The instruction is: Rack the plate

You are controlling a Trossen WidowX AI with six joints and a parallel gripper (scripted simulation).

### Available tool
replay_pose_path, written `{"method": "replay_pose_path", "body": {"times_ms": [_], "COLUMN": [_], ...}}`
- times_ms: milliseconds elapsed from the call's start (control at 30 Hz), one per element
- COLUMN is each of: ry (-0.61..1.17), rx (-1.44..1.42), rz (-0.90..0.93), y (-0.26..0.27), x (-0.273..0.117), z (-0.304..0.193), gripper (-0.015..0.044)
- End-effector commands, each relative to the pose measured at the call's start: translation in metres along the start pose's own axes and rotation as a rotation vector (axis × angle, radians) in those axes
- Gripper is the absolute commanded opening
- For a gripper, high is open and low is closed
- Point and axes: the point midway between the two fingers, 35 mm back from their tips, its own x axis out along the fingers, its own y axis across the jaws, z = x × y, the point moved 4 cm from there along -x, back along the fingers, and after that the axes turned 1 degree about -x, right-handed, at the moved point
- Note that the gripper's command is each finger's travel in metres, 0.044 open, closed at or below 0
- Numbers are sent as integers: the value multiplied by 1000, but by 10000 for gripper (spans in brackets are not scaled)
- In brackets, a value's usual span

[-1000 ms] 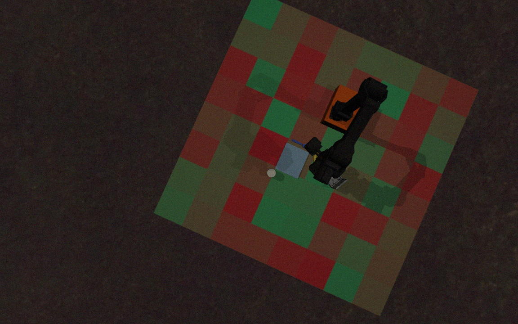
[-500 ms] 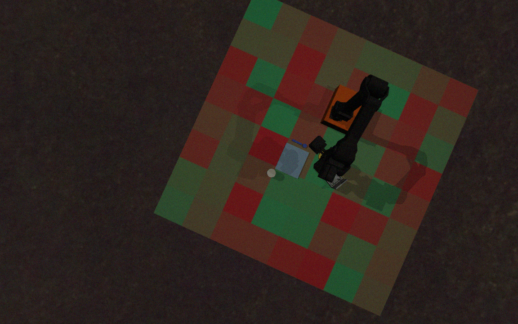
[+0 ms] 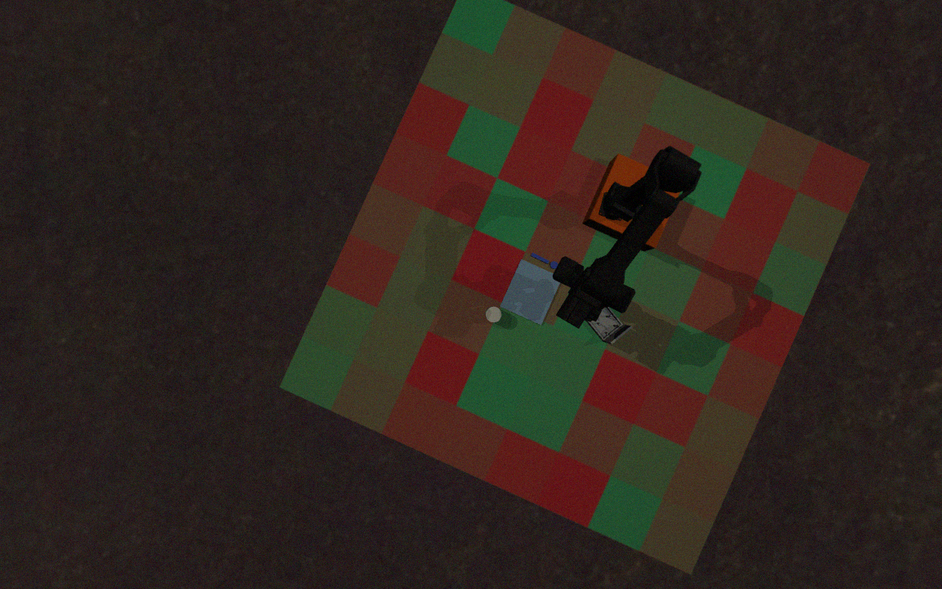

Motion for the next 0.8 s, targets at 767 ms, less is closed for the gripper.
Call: {"method": "replay_pose_path", "body": {"times_ms": [767], "ry": [-118], "rx": [-546], "rz": [444], "y": [-20], "x": [51], "z": [0], "gripper": [0]}}
